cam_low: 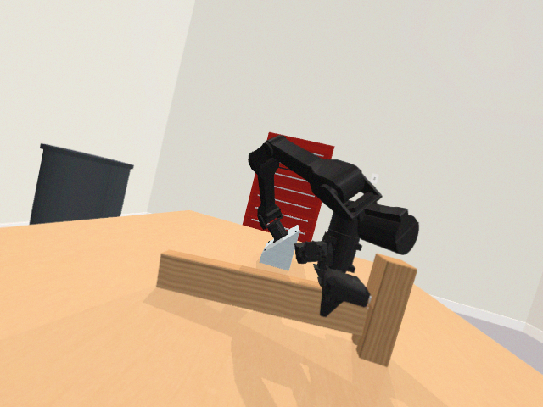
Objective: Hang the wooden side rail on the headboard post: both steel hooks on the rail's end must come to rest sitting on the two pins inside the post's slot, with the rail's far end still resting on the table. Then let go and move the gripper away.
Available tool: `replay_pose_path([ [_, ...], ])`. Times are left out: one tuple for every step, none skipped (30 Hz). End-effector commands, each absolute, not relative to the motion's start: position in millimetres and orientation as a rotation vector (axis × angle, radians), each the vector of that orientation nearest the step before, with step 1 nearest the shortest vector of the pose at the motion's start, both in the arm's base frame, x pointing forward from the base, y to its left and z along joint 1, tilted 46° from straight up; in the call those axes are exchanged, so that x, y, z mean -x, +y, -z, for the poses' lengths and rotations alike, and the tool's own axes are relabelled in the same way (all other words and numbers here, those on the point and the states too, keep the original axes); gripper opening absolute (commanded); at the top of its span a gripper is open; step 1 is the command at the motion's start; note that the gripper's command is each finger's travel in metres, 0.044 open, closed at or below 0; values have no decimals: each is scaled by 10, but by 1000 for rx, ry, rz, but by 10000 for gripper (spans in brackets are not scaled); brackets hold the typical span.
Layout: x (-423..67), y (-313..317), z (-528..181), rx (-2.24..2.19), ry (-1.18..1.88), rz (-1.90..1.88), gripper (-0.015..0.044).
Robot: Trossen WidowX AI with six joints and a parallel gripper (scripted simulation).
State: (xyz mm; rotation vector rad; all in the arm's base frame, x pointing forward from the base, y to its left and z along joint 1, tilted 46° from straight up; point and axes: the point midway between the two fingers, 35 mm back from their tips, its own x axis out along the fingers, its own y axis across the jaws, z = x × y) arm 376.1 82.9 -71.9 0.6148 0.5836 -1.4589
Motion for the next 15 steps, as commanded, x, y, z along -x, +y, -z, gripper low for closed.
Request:
replay_pose_path([
  [-3760, 866, 718, -619, 585, 1453, 0],
  [-3760, 865, 719, -619, 585, 1453, 0],
  [-3760, 864, 721, -619, 585, 1453, 0],
  [-3761, 863, 722, -619, 585, 1453, 0],
  [-3761, 861, 723, -619, 585, 1453, 0],
  [-3761, 860, 724, -619, 585, 1453, 0],
  [-3761, 859, 725, -619, 585, 1453, 0],
  [-3761, 858, 726, -619, 585, 1453, 0],
  [-3761, 857, 728, -619, 585, 1453, 0],
  [-3761, 855, 729, -619, 585, 1453, 0],
  [-3761, 854, 730, -619, 585, 1453, 0],
  [-3761, 853, 731, -619, 585, 1453, 0],
  [-3761, 852, 732, -619, 585, 1453, 0],
  [-3761, 851, 733, -619, 585, 1453, 0],
  [-3761, 849, 734, -619, 585, 1453, 0],
])
